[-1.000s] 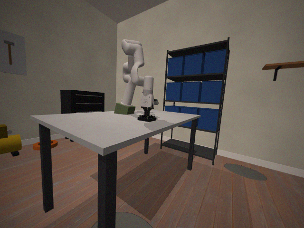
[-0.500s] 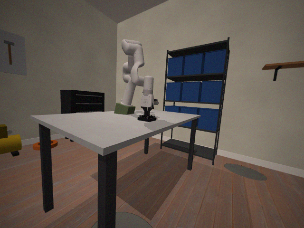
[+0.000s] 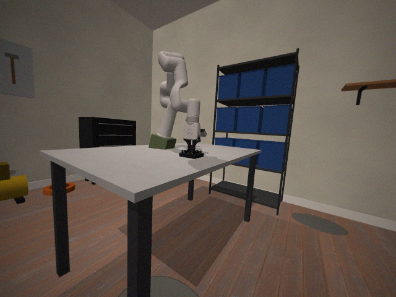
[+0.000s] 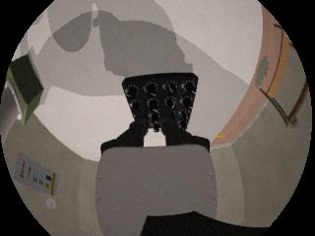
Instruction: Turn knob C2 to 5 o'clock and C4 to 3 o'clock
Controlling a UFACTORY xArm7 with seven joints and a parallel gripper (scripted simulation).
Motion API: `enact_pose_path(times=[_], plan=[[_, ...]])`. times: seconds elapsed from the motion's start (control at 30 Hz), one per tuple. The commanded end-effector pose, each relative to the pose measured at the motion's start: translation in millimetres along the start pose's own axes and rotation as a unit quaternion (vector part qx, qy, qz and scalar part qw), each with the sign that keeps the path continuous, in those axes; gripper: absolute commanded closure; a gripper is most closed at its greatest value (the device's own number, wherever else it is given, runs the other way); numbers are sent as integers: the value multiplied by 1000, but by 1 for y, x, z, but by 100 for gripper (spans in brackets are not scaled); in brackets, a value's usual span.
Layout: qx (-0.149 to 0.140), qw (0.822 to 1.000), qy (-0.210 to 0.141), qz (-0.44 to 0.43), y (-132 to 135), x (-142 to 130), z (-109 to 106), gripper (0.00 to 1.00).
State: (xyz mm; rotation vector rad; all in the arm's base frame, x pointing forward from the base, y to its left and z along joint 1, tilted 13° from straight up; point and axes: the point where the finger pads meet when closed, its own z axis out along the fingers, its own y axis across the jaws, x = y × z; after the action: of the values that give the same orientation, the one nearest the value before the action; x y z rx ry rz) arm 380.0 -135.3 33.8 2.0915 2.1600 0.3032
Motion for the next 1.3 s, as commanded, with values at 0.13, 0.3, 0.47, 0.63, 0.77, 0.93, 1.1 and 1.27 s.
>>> enact_pose_path(times=[0.13,0.3,0.47,0.63,0.77,0.93,1.1,1.27], plan=[[-1,1000,-1,0,1,-1,-1,81],[-1,1000,-1,0,1,-1,-6,81],[-1,1000,0,0,1,-1,-18,81],[-1,1000,0,0,1,0,-25,81],[-1,1000,0,0,1,0,-33,81],[-1,1000,0,0,1,0,-36,81],[-1,1000,0,0,1,0,-36,81],[-1,1000,0,0,1,0,-36,81]])
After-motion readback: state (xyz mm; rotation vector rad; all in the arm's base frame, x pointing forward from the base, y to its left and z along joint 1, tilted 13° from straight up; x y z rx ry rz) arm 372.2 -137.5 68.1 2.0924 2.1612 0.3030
